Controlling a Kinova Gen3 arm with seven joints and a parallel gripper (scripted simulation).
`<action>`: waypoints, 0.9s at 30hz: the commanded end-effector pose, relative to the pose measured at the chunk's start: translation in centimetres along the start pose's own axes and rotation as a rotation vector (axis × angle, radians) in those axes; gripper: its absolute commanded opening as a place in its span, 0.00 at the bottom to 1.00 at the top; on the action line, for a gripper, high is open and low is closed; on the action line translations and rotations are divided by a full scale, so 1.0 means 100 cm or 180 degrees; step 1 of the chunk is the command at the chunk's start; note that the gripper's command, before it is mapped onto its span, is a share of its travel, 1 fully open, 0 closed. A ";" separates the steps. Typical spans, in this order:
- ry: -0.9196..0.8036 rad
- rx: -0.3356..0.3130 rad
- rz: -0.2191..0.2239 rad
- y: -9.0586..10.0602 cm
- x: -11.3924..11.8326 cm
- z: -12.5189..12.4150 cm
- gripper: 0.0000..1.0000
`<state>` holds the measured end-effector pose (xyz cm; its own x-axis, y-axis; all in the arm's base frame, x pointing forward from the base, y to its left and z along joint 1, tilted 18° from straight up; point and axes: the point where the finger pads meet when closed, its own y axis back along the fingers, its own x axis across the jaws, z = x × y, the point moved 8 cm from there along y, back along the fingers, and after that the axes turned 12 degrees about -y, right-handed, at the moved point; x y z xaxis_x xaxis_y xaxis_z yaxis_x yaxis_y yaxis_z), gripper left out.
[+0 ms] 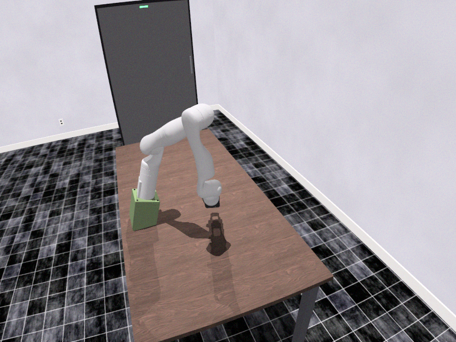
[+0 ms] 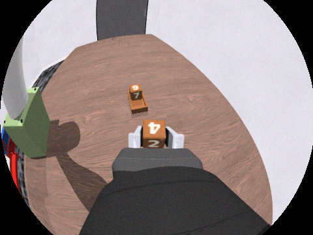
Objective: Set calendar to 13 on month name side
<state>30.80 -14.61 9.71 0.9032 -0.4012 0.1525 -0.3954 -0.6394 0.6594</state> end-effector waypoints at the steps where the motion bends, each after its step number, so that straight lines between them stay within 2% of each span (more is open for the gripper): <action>1: -0.0046 0.0129 -0.0013 -0.002 0.001 0.009 0.60; 4: -0.0045 0.0220 -0.0031 -0.002 0.000 0.012 0.60; 10: -0.0044 0.0277 -0.0043 -0.002 0.000 0.014 0.60; 27: -0.0044 0.0283 -0.0044 -0.002 0.000 0.014 0.60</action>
<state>30.63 -15.42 8.53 0.9067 -0.4005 0.1326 -0.3963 -0.7009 0.5931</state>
